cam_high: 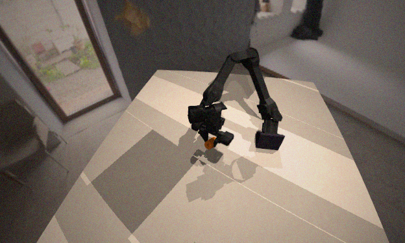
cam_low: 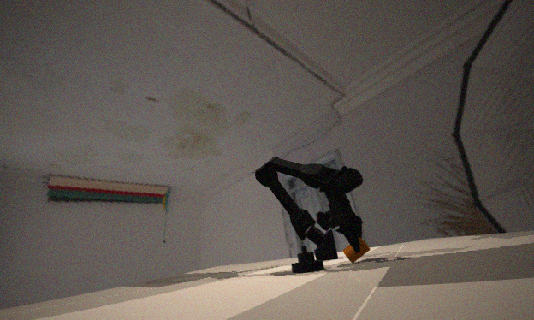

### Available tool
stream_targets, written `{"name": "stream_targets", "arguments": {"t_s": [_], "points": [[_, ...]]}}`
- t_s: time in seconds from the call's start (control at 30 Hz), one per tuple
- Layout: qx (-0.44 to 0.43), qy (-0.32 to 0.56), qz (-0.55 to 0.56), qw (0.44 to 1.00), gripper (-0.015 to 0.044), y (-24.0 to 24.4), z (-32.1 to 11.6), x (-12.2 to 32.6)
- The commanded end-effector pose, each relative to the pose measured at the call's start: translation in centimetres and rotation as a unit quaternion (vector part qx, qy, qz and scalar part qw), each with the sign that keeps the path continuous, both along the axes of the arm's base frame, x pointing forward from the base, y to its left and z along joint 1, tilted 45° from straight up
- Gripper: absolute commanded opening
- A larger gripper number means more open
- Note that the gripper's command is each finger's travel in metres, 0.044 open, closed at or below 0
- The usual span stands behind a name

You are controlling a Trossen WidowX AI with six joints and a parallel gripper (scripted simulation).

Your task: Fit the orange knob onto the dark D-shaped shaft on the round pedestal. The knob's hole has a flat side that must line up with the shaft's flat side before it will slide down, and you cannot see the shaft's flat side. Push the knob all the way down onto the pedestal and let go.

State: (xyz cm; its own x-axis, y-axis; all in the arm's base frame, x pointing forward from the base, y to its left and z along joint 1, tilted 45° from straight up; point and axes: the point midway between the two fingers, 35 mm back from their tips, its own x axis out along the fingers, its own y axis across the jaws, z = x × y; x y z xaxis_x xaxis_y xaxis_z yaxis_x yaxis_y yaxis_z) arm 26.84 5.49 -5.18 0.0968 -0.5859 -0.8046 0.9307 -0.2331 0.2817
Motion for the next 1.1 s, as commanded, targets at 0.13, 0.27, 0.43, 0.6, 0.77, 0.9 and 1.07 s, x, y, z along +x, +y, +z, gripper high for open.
{"name": "stream_targets", "arguments": {"t_s": [0.13, 0.27, 0.43, 0.6, 0.77, 0.9, 1.07], "points": [[0.052, -0.012, 0.017, 0.998, 0.0179, -0.4, 0.6, -0.4], [0.078, -0.018, 0.024, 0.996, 0.0179, -0.6, 0.9, -0.5], [0.111, -0.026, 0.034, 0.993, 0.0179, -0.9, 1.2, -0.6], [0.143, -0.034, 0.044, 0.988, 0.0179, -1.2, 1.5, -0.8], [0.176, -0.042, 0.054, 0.982, 0.0179, -1.6, 1.8, -1.0], [0.202, -0.048, 0.062, 0.976, 0.0179, -1.9, 2.0, -1.1], [0.235, -0.056, 0.072, 0.968, 0.0179, -2.3, 2.2, -1.3]]}}
